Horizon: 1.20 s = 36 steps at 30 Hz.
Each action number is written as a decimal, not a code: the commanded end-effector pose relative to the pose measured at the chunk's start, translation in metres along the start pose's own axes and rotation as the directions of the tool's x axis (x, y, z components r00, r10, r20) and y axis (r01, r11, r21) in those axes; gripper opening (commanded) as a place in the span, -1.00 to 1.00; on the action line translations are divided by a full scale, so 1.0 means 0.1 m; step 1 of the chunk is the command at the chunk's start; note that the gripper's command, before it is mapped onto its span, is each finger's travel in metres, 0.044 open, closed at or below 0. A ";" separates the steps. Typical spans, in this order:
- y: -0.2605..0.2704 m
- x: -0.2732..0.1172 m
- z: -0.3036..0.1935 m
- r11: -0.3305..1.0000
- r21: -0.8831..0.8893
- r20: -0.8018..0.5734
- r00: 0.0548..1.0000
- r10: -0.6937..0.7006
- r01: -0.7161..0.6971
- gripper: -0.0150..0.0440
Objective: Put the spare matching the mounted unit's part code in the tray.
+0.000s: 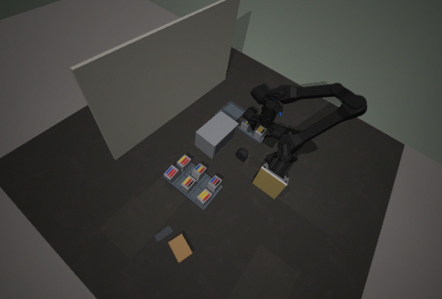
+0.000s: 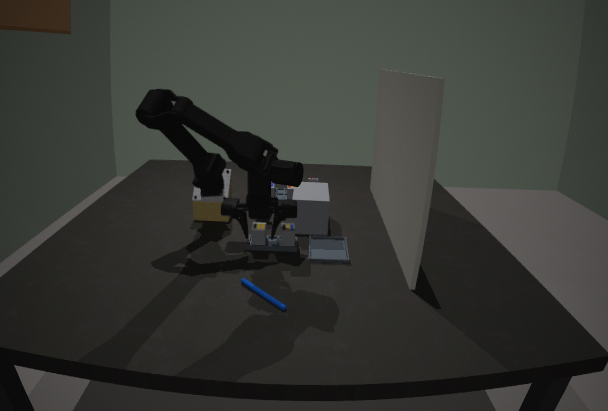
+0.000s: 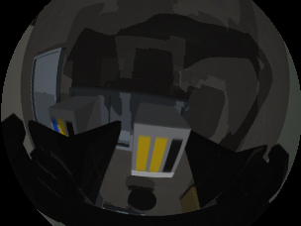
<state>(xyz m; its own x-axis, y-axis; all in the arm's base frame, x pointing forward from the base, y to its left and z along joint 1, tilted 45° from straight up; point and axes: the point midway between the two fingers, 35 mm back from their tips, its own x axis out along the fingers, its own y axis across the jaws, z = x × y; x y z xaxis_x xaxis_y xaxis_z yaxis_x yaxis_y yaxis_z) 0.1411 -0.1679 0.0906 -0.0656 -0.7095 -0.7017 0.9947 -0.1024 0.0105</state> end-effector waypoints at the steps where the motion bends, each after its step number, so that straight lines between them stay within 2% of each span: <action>1: -0.01 0.01 -0.01 1.000 -0.006 -0.005 1.000 0.000 0.000 0.53; 3: -0.01 0.01 -0.01 1.000 -0.006 -0.005 1.000 0.000 0.000 0.53; 9: 0.00 0.00 0.00 1.000 -0.001 0.000 1.000 -0.001 0.001 -0.01; 16: 0.00 0.00 0.00 1.000 -0.001 0.000 1.000 -0.001 0.001 -0.17; 20: 0.00 0.00 0.00 1.000 -0.001 0.000 1.000 -0.001 0.001 -0.49; 28: 0.00 0.00 0.00 1.000 -0.001 -0.001 1.000 -0.001 0.001 -0.49; 36: 0.04 -0.27 -0.04 1.000 -0.001 -0.017 1.000 -0.001 0.000 -0.49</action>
<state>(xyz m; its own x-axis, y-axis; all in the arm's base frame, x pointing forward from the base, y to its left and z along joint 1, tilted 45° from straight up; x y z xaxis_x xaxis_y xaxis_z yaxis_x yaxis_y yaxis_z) 0.1430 -0.1549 0.0977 -0.0708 -0.6988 -0.7118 0.9948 -0.1018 0.0010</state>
